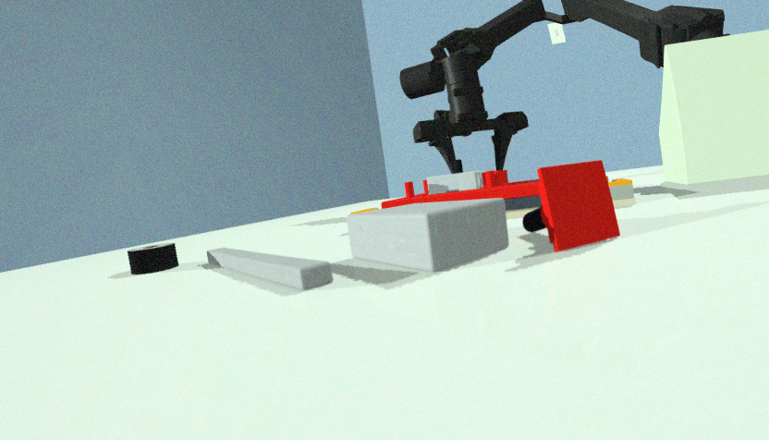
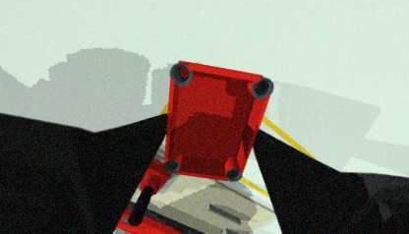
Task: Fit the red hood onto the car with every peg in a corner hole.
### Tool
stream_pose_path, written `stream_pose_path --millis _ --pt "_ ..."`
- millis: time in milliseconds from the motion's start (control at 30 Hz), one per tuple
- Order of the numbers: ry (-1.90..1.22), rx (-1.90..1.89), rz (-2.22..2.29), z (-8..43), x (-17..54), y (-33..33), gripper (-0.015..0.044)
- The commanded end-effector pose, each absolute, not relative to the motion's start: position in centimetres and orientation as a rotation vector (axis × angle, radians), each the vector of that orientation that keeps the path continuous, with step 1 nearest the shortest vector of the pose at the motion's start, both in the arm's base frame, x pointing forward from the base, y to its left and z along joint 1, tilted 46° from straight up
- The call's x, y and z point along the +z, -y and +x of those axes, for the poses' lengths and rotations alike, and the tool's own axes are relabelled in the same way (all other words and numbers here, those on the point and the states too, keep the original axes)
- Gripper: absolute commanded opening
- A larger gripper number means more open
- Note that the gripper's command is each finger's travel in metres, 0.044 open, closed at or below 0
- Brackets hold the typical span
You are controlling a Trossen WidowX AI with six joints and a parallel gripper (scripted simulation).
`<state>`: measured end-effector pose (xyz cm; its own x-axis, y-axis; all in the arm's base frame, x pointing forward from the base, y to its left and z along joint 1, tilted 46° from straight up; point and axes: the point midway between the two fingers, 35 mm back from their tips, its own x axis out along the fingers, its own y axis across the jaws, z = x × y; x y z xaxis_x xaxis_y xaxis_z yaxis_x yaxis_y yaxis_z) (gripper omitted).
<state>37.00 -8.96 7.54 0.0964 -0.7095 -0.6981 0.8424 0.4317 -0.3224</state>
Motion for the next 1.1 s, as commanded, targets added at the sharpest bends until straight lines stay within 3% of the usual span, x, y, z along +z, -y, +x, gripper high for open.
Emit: stream_pose_path --millis 0,1067 --pt "-0.905 -1.157 0.181 37.1 8.5 8.2 0.0000" --pt "-1.029 -1.048 0.002 36.4 11.9 4.3 0.0000"
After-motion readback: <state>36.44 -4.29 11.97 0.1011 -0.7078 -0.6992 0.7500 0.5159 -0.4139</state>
